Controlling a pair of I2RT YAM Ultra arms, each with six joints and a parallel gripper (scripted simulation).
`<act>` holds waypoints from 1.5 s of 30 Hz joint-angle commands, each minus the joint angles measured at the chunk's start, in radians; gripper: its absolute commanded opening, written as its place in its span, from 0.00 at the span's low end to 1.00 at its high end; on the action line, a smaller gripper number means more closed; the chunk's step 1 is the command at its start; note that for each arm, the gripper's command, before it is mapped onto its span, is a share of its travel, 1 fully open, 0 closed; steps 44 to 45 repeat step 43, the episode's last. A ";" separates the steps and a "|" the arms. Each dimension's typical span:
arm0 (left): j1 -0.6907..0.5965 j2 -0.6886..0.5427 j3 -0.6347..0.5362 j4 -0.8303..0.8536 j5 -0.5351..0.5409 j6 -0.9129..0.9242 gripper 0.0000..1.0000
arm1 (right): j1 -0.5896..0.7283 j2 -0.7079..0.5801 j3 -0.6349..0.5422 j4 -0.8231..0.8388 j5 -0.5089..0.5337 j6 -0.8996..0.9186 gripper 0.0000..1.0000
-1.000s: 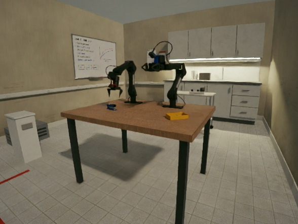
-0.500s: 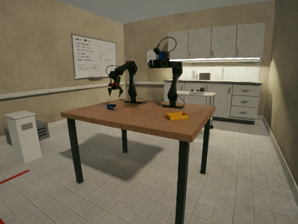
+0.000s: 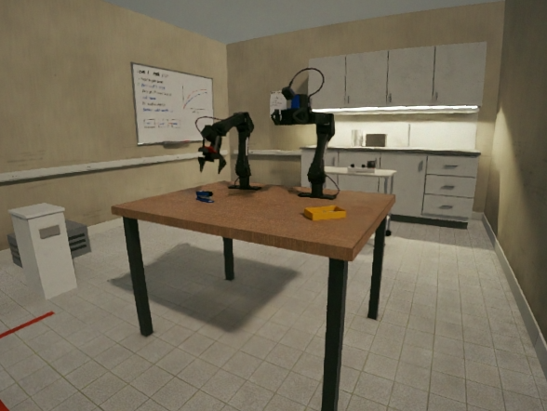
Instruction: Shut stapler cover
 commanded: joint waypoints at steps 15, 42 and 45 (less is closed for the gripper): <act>0.006 -0.003 0.031 -0.003 0.006 0.006 1.00 | 0.026 -0.369 -0.041 0.508 -0.028 0.255 1.00; 0.006 -0.003 0.031 -0.003 0.006 0.006 1.00 | 0.108 -0.354 -0.067 0.792 0.060 0.311 1.00; 0.006 -0.003 0.031 -0.003 0.006 0.006 1.00 | 0.108 -0.354 -0.067 0.792 0.060 0.311 1.00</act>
